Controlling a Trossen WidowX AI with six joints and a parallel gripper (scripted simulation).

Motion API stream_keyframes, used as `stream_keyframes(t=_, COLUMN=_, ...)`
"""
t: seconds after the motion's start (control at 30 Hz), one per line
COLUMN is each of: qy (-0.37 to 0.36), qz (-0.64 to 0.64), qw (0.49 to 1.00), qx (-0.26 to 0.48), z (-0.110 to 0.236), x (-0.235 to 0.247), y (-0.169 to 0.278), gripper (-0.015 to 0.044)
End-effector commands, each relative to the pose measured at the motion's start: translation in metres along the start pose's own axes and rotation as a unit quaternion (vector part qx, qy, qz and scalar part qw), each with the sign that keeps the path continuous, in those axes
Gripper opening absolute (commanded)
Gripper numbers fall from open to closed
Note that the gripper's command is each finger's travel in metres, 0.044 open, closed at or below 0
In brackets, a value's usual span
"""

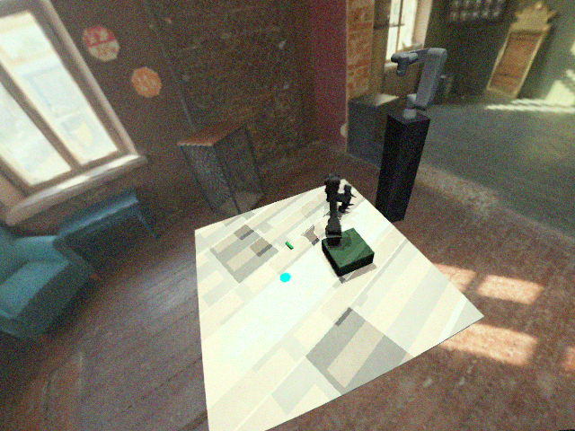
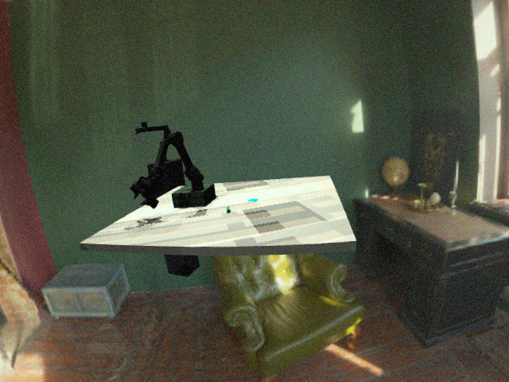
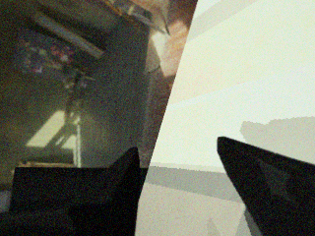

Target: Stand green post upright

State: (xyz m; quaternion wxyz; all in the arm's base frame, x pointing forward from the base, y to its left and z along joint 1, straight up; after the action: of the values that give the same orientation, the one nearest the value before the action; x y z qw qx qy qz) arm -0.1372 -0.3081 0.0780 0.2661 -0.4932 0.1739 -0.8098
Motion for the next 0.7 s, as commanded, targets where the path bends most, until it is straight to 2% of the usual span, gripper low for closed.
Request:
stream_keyframes(t=0.0, qy=-0.010, qz=0.102, qw=0.992, qx=0.073, z=0.035, x=0.000, y=0.019, gripper=0.0233)
stream_keyframes(t=0.17, qy=-0.032, qz=0.239, qw=0.957, qx=0.160, z=0.084, x=-0.007, y=0.039, gripper=0.0233)
stream_keyframes(t=0.33, qy=-0.065, qz=0.373, qw=0.895, qx=0.237, z=0.134, x=-0.020, y=0.051, gripper=0.0233)
stream_keyframes(t=0.5, qy=-0.105, qz=0.497, qw=0.807, qx=0.302, z=0.184, x=-0.038, y=0.056, gripper=0.0233)
stream_keyframes(t=0.67, qy=-0.150, qz=0.607, qw=0.695, qx=0.354, z=0.233, x=-0.061, y=0.051, gripper=0.0233)
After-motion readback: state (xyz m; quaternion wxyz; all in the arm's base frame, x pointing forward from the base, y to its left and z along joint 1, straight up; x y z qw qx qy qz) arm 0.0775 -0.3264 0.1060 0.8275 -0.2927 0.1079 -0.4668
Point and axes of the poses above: the point midway between the two fingers, 35 mm back from their tips, its own z axis back along the fingers, its own x axis across the jaws, y = z × x, the point moved 9 cm from there along z, back along the fingers, and after that the axes turned 11 degrees about z, right-handed, at the moved point
